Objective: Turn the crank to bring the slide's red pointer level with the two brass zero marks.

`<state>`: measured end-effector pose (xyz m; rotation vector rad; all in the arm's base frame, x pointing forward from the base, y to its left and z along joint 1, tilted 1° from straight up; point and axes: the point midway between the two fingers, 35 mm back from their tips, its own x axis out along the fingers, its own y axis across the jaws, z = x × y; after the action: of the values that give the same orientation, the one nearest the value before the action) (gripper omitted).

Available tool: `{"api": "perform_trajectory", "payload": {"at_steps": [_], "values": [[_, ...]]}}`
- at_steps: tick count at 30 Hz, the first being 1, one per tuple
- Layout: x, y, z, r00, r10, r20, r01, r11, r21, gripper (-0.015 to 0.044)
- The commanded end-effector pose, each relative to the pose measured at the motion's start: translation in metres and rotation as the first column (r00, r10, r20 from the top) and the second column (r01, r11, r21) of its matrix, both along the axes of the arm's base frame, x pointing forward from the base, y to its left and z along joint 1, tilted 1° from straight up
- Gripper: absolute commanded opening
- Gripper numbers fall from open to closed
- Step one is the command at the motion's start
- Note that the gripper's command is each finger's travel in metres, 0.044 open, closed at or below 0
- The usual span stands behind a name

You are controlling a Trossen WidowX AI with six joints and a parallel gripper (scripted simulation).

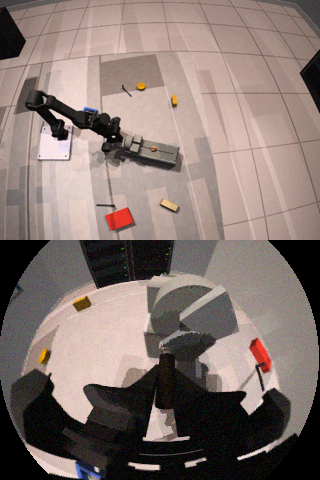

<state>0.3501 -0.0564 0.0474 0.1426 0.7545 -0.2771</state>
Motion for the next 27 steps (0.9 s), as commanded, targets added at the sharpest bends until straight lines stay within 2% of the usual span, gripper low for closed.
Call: {"api": "perform_trajectory", "payload": {"at_steps": [1, 27], "values": [[-0.0022, -0.0074, -0.0052, 1.0, -0.017, -0.015, 0.017, 1.0, -0.008, 0.0], [-0.0042, -0.0134, -0.0061, 1.0, -0.017, -0.015, 0.017, 1.0, -0.009, 0.0]]}}
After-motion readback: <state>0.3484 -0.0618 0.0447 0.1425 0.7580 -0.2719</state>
